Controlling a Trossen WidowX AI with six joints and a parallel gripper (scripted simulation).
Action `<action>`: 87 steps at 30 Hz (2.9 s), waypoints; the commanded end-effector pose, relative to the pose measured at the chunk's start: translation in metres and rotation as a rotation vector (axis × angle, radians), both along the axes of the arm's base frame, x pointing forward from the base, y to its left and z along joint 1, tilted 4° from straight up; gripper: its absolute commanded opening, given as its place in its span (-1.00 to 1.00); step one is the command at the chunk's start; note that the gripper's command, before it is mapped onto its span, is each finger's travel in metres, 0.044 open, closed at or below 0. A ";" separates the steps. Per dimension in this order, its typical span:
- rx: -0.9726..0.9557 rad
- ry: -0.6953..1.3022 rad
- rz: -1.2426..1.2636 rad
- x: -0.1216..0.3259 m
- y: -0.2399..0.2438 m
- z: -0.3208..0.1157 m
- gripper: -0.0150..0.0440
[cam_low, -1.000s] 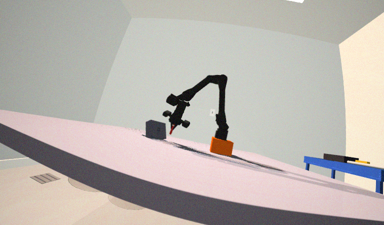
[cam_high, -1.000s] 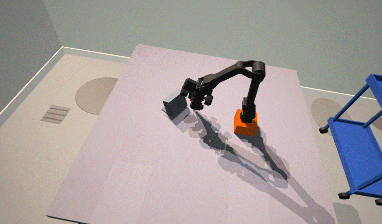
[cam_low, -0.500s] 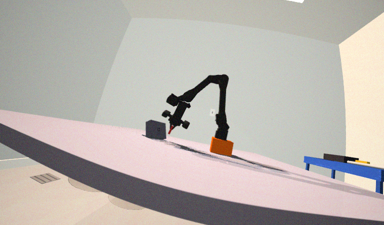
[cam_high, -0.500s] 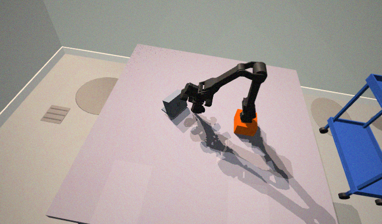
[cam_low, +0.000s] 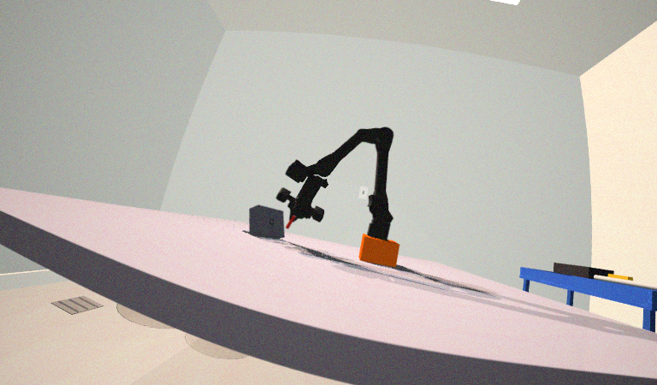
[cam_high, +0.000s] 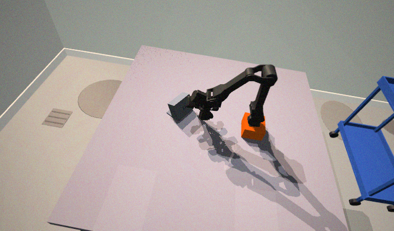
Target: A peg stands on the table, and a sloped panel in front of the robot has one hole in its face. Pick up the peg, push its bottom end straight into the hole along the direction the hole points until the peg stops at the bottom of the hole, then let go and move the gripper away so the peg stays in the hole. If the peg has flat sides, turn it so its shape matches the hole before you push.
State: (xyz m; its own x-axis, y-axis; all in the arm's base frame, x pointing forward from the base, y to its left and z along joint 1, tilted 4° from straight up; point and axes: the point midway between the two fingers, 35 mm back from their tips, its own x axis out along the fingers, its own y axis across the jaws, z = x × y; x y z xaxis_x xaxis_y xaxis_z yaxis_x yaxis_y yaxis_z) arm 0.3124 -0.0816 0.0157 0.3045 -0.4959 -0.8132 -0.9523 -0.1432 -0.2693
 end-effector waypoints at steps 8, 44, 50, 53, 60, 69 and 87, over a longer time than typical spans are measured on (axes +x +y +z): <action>-0.068 -0.009 0.085 -0.001 0.010 0.002 -0.49; -0.284 -0.030 0.342 -0.007 0.045 0.007 -0.49; -0.320 -0.035 0.380 -0.009 0.050 0.008 -0.49; -0.338 -0.037 0.398 -0.010 0.053 0.009 -0.49; -0.380 -0.042 0.441 -0.013 0.059 0.010 -0.49; -0.434 -0.049 0.492 -0.017 0.066 0.013 -0.49; -0.500 -0.059 0.555 -0.018 0.072 0.013 -0.49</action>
State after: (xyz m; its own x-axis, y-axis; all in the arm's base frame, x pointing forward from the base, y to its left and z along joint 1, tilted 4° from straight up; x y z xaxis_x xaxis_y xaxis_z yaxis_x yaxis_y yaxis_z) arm 0.2942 -0.0077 0.0315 0.6555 -0.5602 -0.5065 -0.6922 -0.7138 -0.1064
